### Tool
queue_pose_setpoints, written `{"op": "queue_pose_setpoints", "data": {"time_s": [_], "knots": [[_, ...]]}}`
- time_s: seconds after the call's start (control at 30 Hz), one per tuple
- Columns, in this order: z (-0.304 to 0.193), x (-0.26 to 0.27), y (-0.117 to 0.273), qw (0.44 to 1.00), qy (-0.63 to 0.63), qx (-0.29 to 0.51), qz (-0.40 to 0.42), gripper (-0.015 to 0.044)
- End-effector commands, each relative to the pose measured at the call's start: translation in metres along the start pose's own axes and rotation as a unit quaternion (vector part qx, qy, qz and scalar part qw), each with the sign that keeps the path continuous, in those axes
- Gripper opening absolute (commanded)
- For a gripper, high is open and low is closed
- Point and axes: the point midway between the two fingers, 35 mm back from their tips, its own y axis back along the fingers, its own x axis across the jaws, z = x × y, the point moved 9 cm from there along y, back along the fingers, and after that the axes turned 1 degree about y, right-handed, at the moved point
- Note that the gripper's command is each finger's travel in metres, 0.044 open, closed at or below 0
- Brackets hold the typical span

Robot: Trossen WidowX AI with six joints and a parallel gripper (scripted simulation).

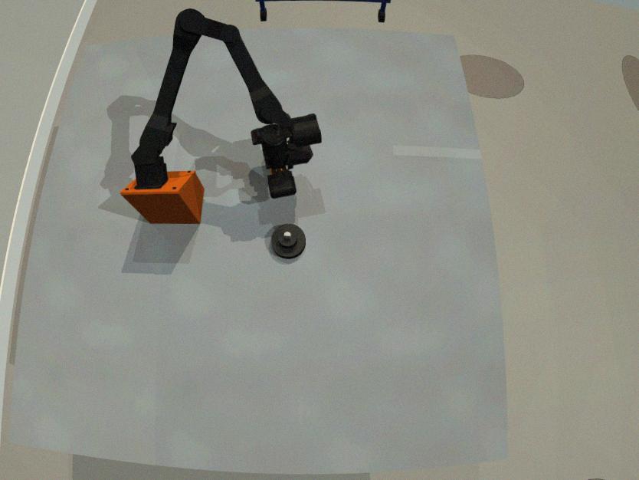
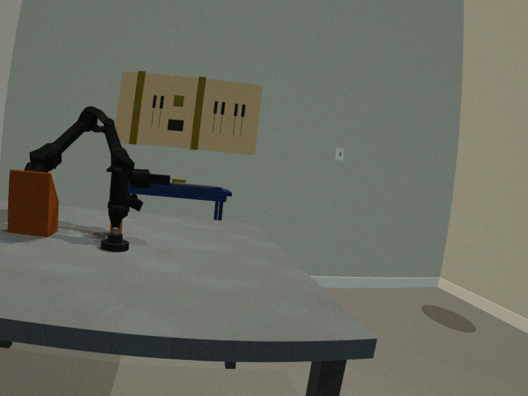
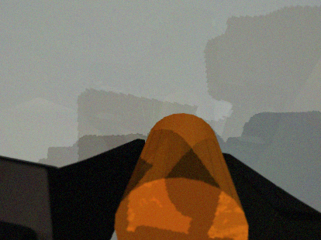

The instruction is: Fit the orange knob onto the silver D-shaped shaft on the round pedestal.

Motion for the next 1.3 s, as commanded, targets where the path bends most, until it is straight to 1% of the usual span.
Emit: {"op": "queue_pose_setpoints", "data": {"time_s": [0.0,0.17,0.7,0.77,0.9,0.97,1.27], "knots": [[0.000,0.000,0.000,1.000,0.000,0.000,0.000,0.0105],[0.000,0.000,0.000,1.000,0.000,0.000,0.000,0.0236],[0.000,0.000,0.000,1.000,0.000,0.000,0.000,0.0240],[0.001,-0.001,0.010,1.000,0.000,0.000,-0.001,0.0292],[0.001,-0.002,0.070,1.000,-0.001,-0.001,-0.001,0.0398],[0.000,-0.001,0.081,1.000,-0.002,-0.002,0.000,0.0440],[0.000,-0.001,0.076,1.000,-0.002,-0.002,0.000,0.0440]]}}
